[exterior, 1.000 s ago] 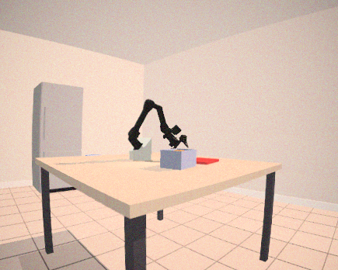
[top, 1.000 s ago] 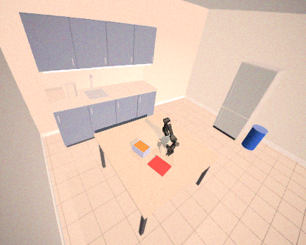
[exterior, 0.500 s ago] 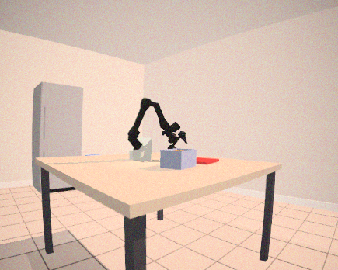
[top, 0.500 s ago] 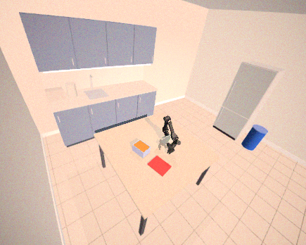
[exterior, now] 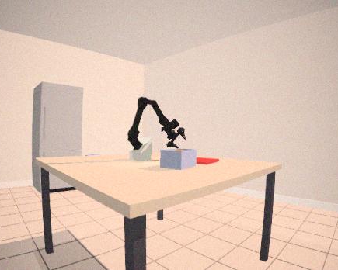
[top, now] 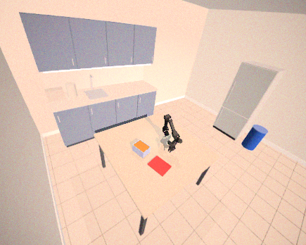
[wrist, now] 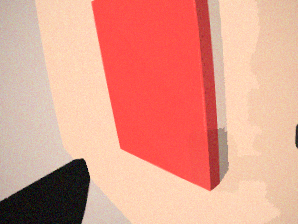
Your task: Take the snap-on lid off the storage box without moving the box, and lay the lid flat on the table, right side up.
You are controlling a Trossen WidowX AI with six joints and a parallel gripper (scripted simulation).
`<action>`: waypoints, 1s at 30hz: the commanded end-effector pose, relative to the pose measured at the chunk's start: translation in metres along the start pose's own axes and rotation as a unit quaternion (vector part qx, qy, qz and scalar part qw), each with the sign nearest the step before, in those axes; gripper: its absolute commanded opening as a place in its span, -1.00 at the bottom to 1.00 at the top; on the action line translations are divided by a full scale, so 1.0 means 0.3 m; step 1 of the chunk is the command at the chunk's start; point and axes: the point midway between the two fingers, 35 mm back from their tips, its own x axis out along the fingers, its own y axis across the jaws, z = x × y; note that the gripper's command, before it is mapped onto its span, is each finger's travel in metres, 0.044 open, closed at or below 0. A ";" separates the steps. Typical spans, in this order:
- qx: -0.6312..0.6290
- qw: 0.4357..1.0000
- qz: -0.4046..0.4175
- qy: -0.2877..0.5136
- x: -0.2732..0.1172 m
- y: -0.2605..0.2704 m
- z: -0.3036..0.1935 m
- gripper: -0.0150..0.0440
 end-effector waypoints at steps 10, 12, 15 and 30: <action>0.006 1.000 0.001 0.003 -0.049 0.030 -0.001 1.00; 0.006 1.000 0.001 0.003 -0.045 0.026 -0.001 1.00; 0.006 1.000 0.001 0.003 -0.045 0.026 -0.001 1.00; 0.006 1.000 0.001 0.003 -0.045 0.026 -0.001 1.00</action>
